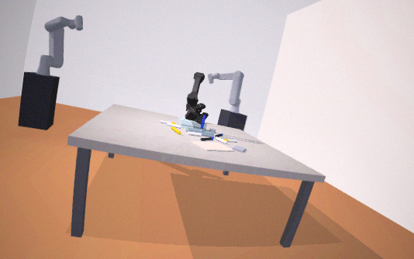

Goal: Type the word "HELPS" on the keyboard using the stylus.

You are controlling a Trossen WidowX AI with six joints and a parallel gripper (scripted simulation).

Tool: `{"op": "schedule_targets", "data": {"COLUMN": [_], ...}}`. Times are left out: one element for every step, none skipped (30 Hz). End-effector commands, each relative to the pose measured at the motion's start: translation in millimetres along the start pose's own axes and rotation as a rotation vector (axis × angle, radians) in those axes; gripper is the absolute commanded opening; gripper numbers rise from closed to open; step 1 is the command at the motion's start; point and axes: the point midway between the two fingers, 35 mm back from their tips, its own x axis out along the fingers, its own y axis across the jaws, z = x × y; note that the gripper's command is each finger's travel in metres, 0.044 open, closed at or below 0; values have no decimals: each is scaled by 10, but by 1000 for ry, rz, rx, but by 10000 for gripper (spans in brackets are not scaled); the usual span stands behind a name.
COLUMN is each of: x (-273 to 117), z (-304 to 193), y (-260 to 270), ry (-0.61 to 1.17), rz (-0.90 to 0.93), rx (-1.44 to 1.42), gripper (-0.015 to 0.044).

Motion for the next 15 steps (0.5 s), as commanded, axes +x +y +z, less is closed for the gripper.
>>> {"op": "schedule_targets", "data": {"x": [-36, -49, -62, -76, -91, -106, -121, -137, -154, -168, -176, -179, -179, -179, -179], "z": [104, 127, 150, 172, 194, 217, 239, 261, 283, 300, 311, 314, 314, 314, 314], "y": [-19, -19, -19, -18, -16, -14, -12, -8, -5, -1, 1, 2, 2, 2, 2], "ry": [-9, -9, -9, -9, -9, -9, -9, -9, -9, -9, -9, -9, -9, -9, -9], "rz": [-1, -1, -1, -1, -1, -1, -1, -1, -1, -1, -1, -1, -1, -1, -1], "rx": [-10, -10, -10, -10, -10, -10, -10, -10, -10, -10, -10, -10, -10, -10, -10], "gripper": [81, 81, 81, 81, 81, 81, 81, 81, 81, 81, 81, 81, 81, 81, 81]}}
